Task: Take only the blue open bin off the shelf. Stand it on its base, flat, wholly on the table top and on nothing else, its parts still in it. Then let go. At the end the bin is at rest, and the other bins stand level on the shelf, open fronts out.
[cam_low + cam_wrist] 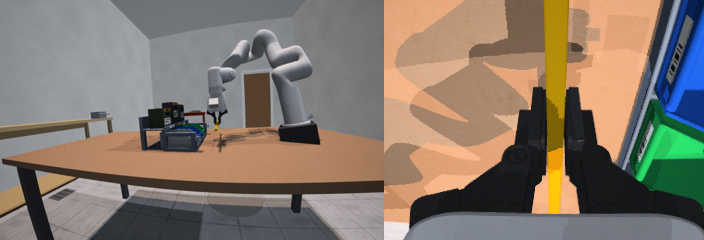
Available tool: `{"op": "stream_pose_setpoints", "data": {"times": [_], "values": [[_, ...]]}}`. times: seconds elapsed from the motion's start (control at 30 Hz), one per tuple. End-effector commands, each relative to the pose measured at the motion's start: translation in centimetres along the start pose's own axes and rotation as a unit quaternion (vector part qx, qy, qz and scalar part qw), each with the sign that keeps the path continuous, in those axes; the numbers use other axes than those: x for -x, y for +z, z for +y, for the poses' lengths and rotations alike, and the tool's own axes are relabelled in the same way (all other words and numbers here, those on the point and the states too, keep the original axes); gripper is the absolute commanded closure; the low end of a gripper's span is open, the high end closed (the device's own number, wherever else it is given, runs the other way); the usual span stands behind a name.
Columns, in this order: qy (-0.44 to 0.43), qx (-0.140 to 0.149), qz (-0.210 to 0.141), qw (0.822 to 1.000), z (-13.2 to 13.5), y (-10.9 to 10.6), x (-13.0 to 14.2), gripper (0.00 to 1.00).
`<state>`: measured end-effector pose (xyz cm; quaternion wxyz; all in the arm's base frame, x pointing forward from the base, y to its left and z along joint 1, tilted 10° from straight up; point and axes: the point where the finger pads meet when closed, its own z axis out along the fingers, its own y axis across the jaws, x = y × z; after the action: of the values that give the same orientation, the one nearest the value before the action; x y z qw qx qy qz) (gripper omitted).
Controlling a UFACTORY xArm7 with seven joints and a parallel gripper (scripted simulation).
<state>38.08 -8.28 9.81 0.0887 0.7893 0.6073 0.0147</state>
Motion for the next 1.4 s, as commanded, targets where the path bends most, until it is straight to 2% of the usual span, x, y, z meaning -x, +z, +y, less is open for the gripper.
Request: {"op": "stream_pose_setpoints", "data": {"times": [0.0, 0.03, 0.43, 0.6, 1.0, 1.17, 1.37], "values": [[0.000, 0.002, 0.001, 1.000, -2.8, -0.1, 0.0, 1.00], [0.000, 0.003, 0.001, 1.000, -3.6, -0.1, 0.0, 1.00], [0.000, 0.003, 0.001, 1.000, -3.6, -0.1, 0.0, 1.00], [0.000, 0.003, 0.001, 1.000, -7.4, -0.1, 0.0, 1.00], [0.000, 0.003, 0.001, 1.000, -7.4, -0.1, 0.0, 1.00], [0.000, 0.003, 0.001, 1.000, -12.8, -0.2, 0.0, 1.00], [0.000, 0.003, 0.001, 1.000, -12.8, -0.2, 0.0, 1.00]]}}
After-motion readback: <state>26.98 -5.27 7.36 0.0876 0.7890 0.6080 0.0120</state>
